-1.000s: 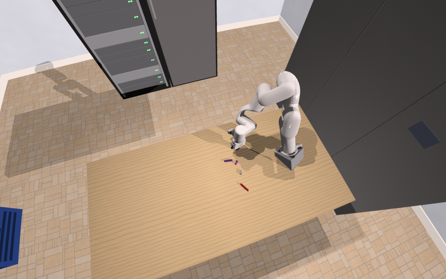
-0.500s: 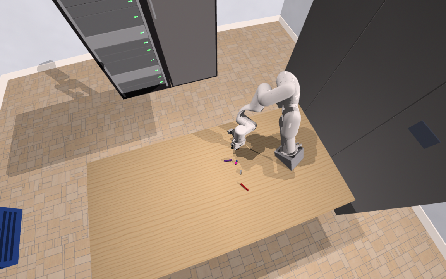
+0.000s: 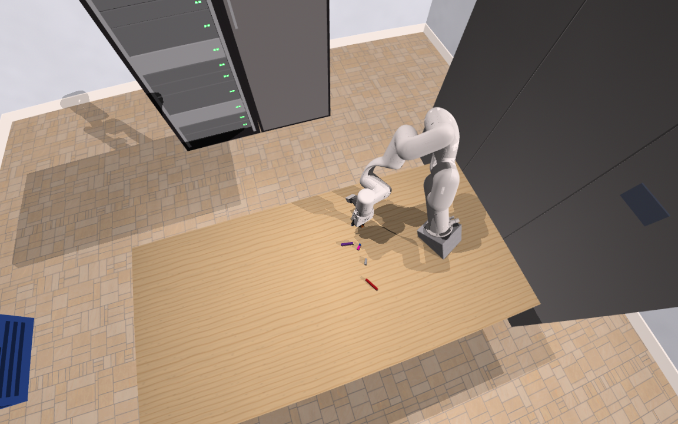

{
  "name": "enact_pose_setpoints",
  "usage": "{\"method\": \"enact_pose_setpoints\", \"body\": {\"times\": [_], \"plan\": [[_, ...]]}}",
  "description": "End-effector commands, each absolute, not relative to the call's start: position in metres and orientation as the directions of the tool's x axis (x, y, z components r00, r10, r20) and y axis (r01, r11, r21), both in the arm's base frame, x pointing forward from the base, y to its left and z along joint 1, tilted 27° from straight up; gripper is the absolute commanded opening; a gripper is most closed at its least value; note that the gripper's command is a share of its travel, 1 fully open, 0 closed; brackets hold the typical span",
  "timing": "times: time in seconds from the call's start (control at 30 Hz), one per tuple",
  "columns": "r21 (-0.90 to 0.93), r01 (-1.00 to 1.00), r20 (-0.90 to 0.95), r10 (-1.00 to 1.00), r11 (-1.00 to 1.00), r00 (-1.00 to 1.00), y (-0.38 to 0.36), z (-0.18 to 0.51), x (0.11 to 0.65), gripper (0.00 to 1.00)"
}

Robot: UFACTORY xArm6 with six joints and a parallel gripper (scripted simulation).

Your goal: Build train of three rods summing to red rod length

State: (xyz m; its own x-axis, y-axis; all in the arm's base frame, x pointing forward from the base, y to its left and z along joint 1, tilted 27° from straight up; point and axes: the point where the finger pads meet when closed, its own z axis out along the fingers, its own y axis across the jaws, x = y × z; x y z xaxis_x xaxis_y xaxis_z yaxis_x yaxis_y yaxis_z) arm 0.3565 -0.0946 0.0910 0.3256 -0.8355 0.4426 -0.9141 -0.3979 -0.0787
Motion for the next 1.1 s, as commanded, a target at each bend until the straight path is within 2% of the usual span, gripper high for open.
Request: {"method": "enact_pose_setpoints", "body": {"times": [0.0, 0.23, 0.4, 0.87, 1.07], "plan": [[-0.081, -0.914, 0.443, -0.836, -0.398, 0.325, -0.086, 0.113, 0.352, 0.04], [-0.081, -0.914, 0.443, -0.836, -0.398, 0.325, -0.066, 0.161, 0.339, 0.04], [-0.081, -0.914, 0.443, -0.836, -0.398, 0.325, -0.062, 0.169, 0.337, 0.04], [-0.084, -0.916, 0.442, -0.838, -0.392, 0.319, -0.06, 0.171, 0.337, 0.04], [-0.139, -0.95, 0.424, -0.884, -0.28, 0.199, -0.045, 0.168, 0.346, 0.04]]}}
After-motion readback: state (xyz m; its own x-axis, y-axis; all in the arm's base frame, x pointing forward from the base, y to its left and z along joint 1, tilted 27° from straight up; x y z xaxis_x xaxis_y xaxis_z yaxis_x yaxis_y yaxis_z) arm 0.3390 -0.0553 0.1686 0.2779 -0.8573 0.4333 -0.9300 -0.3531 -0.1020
